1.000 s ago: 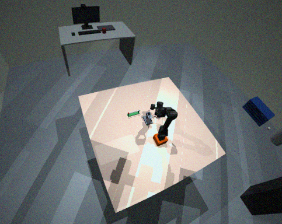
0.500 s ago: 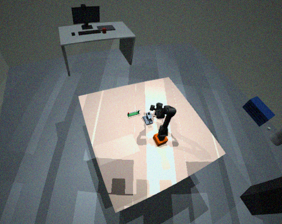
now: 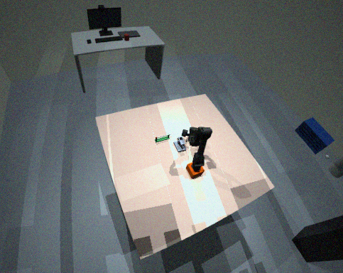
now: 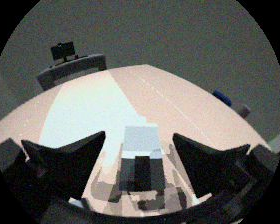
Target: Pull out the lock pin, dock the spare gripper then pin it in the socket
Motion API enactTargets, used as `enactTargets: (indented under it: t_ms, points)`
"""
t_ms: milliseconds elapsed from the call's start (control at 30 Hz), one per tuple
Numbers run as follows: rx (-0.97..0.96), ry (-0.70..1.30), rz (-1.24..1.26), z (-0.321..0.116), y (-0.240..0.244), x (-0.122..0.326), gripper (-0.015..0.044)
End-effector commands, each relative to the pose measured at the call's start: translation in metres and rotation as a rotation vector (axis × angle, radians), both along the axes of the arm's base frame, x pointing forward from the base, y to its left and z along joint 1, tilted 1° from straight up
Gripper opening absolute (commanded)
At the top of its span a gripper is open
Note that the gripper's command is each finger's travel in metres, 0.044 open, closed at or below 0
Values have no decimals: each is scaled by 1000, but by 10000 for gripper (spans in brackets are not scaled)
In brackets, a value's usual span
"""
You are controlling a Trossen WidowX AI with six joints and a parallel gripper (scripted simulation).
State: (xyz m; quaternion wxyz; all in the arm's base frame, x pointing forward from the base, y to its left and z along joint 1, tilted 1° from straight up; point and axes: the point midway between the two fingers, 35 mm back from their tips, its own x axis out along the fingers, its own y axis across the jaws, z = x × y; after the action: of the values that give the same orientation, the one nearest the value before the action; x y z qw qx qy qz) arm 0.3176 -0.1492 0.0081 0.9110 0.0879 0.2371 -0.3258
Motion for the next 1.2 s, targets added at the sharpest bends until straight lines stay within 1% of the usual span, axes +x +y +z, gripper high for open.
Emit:
enactTargets:
  t_ms: [0,533,833,1067,1167]
  points:
    - [6,0,-1,-7,0,-1,440]
    - [6,1,-1,-29,2,-6,440]
    - [6,1,-1,-29,2,-6,204]
    - [6,1,-1,-29,1,-6,157]
    - [6,1,-1,-28,1,-5,78]
